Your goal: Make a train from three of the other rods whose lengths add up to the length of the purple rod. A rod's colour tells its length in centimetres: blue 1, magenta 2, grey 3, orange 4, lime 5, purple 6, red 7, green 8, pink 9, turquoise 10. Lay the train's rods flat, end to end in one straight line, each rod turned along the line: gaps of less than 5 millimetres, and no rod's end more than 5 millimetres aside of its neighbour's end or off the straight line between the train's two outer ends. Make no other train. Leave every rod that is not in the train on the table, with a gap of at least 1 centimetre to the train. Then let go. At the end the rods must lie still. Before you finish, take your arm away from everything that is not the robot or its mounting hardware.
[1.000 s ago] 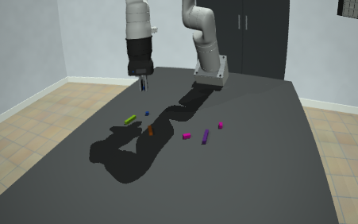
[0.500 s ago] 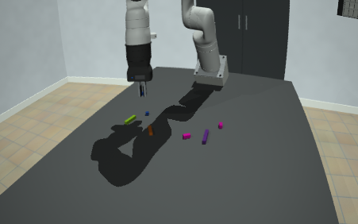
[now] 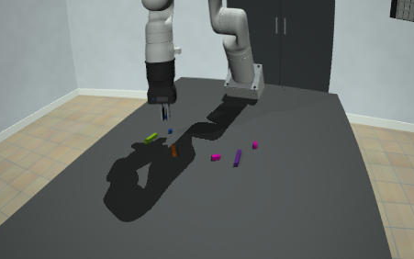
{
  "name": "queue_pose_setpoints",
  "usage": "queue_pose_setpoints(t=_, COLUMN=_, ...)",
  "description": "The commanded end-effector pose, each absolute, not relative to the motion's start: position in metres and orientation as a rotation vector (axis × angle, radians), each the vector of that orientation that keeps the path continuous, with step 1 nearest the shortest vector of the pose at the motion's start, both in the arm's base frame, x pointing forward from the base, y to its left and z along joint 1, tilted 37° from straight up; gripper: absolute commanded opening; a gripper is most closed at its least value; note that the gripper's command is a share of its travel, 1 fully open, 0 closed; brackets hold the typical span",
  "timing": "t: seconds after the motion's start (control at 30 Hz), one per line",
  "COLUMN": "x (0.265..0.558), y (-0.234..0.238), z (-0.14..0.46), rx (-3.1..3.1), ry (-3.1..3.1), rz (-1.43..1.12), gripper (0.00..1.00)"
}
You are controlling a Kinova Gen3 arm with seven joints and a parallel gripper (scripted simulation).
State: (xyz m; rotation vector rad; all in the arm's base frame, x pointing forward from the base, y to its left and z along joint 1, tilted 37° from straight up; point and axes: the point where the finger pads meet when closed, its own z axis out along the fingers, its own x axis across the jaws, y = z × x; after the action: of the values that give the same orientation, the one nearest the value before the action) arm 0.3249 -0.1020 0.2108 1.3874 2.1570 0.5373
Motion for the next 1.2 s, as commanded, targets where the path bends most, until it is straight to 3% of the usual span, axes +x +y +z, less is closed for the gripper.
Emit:
queue_pose_setpoints(t=0.0, x=0.327, y=-0.097, z=0.202, rx=1.381, ry=2.181, rz=0.538, gripper=0.24)
queue_pose_setpoints(t=1.17, x=0.346, y=-0.096, z=0.177, rx=1.381, ry=2.181, rz=0.538, gripper=0.24)
